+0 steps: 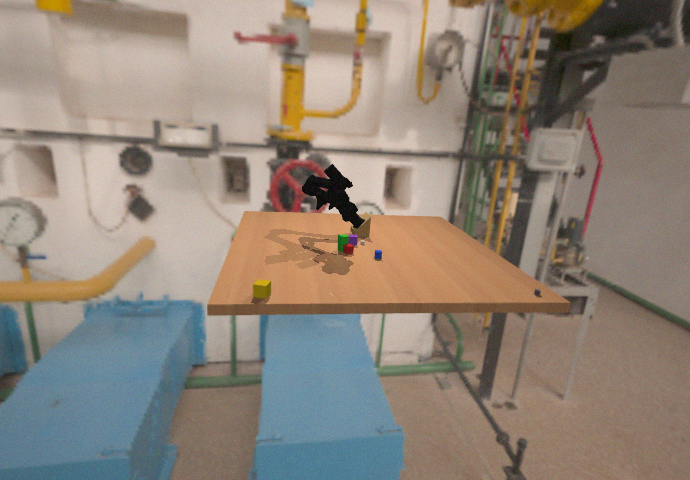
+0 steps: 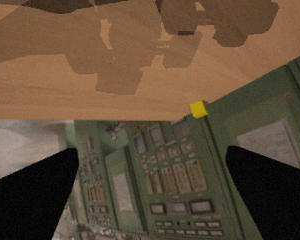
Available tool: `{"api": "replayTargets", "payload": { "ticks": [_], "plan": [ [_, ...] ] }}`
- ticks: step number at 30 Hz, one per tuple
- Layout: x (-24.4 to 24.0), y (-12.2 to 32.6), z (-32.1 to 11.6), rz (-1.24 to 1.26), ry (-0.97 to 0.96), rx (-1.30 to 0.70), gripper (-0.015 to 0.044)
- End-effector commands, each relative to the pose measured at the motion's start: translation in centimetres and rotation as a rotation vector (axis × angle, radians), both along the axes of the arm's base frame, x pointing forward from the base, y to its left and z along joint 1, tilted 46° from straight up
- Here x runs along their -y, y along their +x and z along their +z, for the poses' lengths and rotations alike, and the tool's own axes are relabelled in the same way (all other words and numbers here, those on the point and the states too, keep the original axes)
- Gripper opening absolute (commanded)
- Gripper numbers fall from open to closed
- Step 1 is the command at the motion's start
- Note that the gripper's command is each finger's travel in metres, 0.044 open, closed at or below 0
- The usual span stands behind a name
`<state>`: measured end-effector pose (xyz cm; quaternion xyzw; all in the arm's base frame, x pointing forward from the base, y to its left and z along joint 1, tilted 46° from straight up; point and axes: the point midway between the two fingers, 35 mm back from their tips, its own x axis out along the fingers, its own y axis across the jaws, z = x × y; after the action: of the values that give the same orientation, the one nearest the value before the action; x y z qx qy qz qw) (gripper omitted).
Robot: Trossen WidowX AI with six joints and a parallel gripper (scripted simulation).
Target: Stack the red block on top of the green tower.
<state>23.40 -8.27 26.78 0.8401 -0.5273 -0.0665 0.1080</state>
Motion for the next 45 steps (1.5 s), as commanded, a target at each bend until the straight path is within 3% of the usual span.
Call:
{"api": "replayTargets", "payload": {
  "ticks": [1,4,26,36,45],
  "plan": [
    [0.0,0.1,0.0,0.001,-0.004,-0.008,0.0426],
    [-0.1,0.9,0.0,0.013,-0.056,-0.135,0.0440],
    [-0.9,9.1,-4.2,0.331,-0.711,-1.749,0.0440],
    [-0.9,10.6,-7.3,0.642,-1.016,-2.426,0.0440],
    [-0.8,10.5,-10.0,1.097,-1.319,-2.929,0.0440]
  ]
}}
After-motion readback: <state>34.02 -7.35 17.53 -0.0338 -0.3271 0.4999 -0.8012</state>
